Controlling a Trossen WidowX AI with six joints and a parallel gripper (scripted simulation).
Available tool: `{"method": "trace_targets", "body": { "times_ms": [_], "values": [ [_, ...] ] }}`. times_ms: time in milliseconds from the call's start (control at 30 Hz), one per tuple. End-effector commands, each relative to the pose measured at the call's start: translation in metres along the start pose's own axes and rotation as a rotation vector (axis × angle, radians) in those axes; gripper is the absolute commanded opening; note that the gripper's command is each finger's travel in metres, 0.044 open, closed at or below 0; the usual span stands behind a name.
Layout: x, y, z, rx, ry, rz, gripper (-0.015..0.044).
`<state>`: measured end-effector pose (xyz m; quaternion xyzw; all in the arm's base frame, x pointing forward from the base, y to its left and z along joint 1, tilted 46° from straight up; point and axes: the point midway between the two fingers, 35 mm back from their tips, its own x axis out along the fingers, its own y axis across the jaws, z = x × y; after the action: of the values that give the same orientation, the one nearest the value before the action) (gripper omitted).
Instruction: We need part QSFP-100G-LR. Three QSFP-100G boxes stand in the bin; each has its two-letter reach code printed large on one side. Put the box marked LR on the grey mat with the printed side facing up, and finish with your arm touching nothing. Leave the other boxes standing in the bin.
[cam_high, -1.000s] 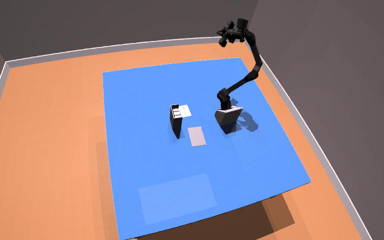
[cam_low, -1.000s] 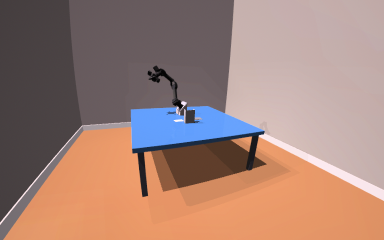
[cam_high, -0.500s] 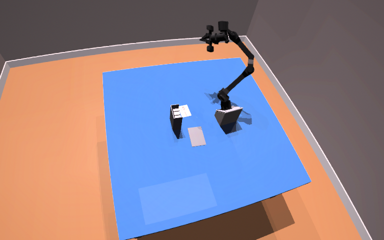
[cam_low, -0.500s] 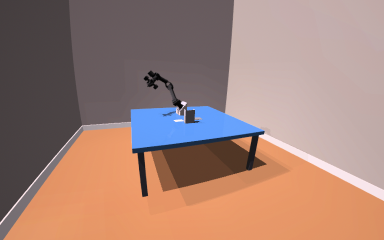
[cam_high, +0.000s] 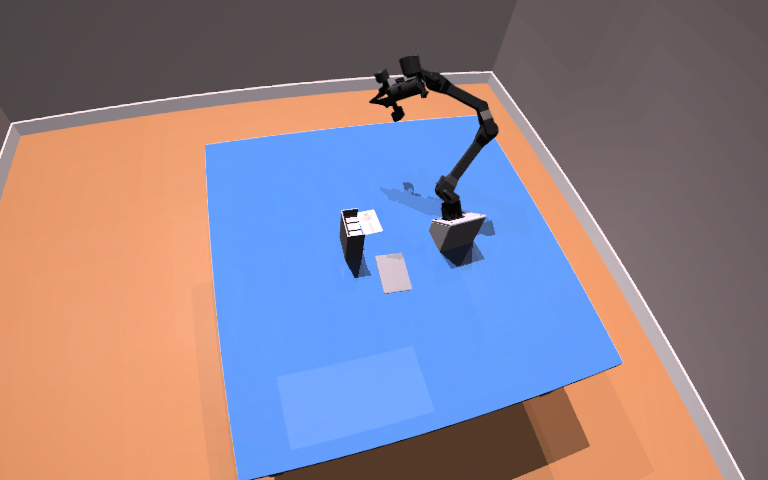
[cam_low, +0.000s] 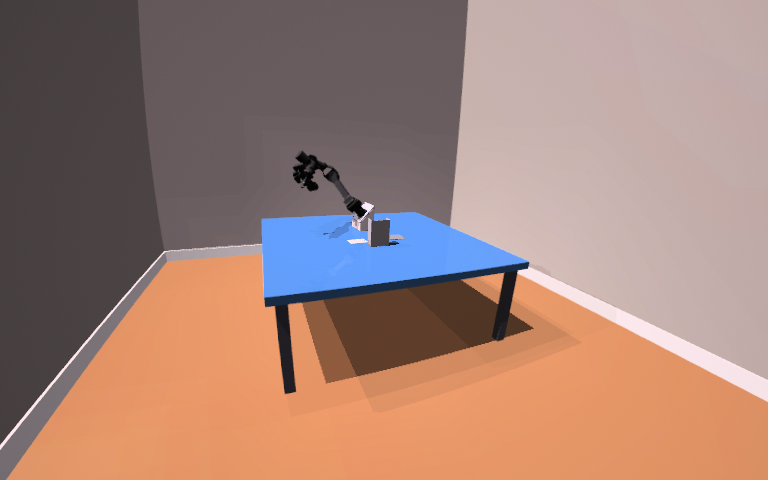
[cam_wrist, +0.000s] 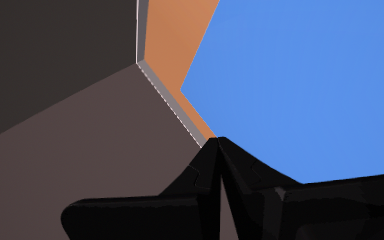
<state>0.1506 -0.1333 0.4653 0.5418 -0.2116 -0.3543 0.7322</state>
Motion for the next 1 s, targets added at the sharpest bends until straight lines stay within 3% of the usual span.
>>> {"method": "trace_targets", "body": {
  "times_ms": [0, 467, 967],
  "values": [
    [0.023, -0.011, -0.025, -0.143, 0.036, -0.037, 0.0],
    [0.074, -0.059, -0.123, -0.665, 0.184, -0.103, 0.0],
    [0.081, -0.128, -0.227, -1.268, 0.34, -0.078, 0.0]
  ]
}}
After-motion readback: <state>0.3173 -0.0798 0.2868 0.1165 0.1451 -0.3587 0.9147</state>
